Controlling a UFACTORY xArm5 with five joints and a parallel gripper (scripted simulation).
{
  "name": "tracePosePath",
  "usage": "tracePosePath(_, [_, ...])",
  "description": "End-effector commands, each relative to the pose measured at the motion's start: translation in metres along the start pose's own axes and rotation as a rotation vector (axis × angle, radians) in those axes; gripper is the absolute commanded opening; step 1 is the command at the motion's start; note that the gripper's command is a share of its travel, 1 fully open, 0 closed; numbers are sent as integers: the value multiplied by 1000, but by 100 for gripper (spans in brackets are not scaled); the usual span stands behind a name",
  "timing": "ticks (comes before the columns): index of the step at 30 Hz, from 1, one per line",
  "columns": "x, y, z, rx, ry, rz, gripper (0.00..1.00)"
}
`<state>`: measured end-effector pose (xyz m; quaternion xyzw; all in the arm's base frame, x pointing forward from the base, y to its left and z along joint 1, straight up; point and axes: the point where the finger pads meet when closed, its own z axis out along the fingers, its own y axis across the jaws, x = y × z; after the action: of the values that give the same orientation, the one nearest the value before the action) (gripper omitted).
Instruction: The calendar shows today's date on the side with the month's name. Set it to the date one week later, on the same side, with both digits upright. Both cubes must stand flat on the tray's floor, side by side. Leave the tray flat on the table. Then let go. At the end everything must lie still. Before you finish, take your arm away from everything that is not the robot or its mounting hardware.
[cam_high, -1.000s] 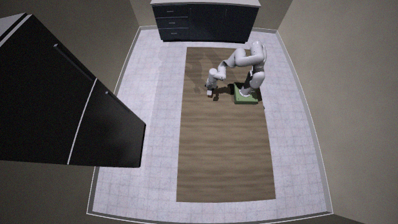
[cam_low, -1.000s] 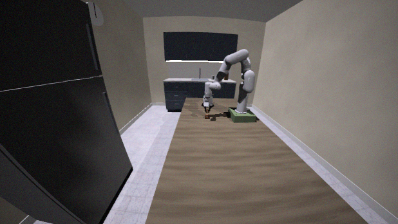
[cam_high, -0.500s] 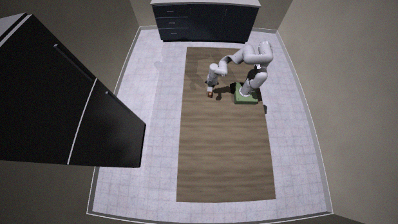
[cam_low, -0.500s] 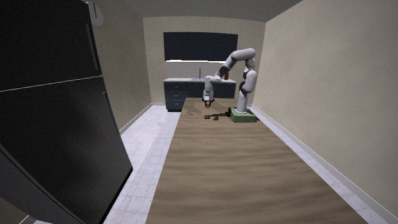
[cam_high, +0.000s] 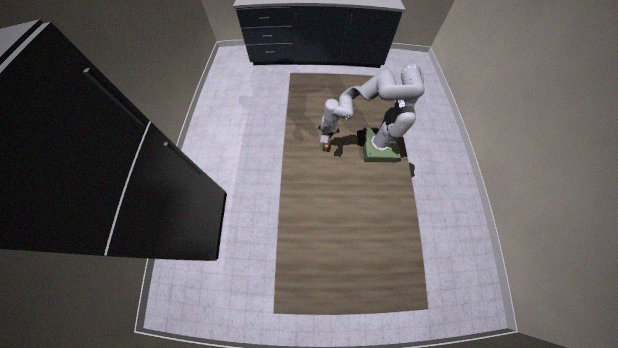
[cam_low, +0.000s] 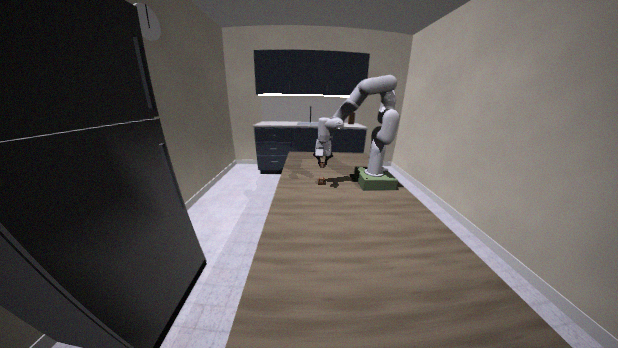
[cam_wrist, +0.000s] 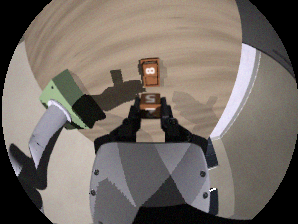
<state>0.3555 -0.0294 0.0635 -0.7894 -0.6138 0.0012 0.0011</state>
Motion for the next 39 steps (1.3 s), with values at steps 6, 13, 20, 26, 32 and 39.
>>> tracePosePath(6, [23, 3, 0, -3, 1, 298, 27])
tracePosePath(13, [34, 3, 1, -3, 1, 439, 27])
tracePosePath(20, [50, 2, 2, -3, 2, 644, 27])
tracePosePath(26, [65, 1, 3, -3, 2, 831, 27])
tracePosePath(32, [77, 0, 4, -3, 2, 988, 27])
tracePosePath(39, [91, -2, 5, -3, 3, 1170, 27])
